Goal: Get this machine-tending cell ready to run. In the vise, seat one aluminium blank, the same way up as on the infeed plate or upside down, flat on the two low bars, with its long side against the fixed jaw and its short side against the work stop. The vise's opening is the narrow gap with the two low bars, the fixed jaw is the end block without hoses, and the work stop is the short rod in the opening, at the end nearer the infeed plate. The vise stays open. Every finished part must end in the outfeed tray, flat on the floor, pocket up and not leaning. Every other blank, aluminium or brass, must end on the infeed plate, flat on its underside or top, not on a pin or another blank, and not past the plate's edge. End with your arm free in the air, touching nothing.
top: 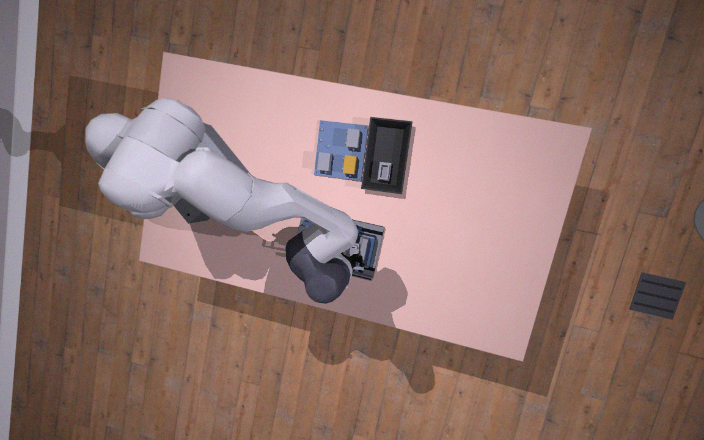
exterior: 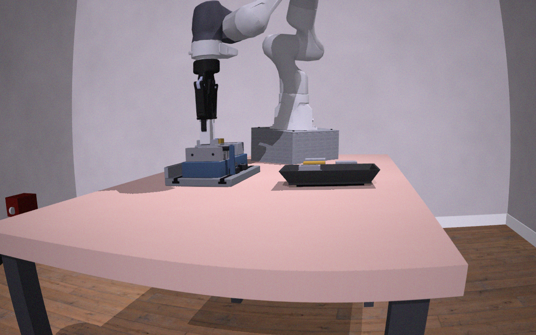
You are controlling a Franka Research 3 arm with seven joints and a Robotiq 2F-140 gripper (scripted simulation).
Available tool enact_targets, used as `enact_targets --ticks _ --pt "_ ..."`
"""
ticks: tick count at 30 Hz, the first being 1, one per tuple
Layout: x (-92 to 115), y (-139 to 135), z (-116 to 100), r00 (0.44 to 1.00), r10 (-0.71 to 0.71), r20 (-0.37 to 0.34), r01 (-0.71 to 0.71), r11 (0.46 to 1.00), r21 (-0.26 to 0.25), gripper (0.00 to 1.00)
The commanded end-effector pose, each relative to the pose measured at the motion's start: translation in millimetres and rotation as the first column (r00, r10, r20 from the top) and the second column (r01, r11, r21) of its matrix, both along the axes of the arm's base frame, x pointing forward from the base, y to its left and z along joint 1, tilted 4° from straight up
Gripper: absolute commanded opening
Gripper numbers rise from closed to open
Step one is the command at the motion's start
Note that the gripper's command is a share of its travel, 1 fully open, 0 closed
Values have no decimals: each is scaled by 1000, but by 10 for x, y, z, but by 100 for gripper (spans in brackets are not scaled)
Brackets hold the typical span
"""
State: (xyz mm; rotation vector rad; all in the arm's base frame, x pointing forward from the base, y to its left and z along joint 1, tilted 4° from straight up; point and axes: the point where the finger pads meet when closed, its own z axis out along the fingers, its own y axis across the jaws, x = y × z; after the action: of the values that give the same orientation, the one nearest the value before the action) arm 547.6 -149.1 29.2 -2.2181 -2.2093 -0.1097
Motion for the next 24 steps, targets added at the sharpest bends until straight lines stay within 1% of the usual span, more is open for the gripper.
enact_targets --ticks 1,18,24 --pt "3 -4 -2 1000 2 2 -2 1000 0 0" --pt "1 -6 41 1000 2 2 -2 1000 0 0" --pt "-2 -11 123 1000 2 2 -2 1000 0 0"
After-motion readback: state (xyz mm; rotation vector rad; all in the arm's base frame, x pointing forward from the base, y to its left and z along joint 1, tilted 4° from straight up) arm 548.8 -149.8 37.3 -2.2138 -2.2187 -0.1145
